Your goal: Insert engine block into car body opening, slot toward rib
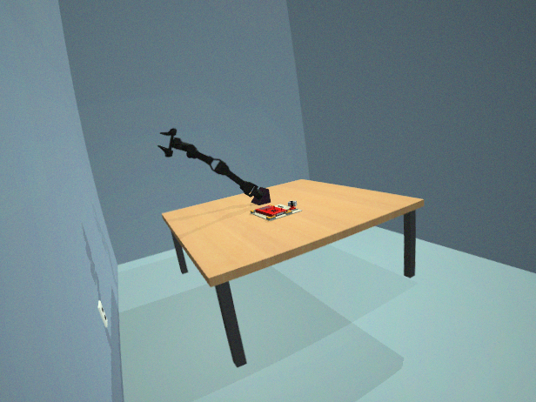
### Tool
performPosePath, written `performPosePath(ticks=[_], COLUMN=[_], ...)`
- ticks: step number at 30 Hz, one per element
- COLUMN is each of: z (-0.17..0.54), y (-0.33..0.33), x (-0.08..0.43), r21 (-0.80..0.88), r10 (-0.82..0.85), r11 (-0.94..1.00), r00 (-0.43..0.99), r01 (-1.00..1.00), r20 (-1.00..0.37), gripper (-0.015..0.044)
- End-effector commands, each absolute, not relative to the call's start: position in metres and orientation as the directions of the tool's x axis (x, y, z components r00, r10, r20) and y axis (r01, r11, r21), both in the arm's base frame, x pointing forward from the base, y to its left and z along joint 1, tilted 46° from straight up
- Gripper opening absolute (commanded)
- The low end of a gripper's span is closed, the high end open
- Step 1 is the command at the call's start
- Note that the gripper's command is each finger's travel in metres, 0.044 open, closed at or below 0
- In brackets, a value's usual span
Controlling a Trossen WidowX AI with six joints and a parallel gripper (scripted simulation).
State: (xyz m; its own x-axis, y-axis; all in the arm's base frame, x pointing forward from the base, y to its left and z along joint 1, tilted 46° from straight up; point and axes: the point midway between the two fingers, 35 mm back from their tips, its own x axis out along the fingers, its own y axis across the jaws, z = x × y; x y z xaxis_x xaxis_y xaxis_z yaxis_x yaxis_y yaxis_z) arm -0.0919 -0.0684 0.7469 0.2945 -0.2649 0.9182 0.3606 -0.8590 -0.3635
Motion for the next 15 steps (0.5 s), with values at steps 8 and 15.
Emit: performPosePath(ticks=[8,15], z=[0.747,0.746], y=[-0.077,-0.098], x=[-0.103,-0.119], r21=[-0.338,-0.29], r10=[-0.242,-0.221], r11=[-0.828,-0.757], r00=[0.258,0.188], r01=[0.448,0.586], r20=[0.935,0.957], gripper=[0.044,0.044])
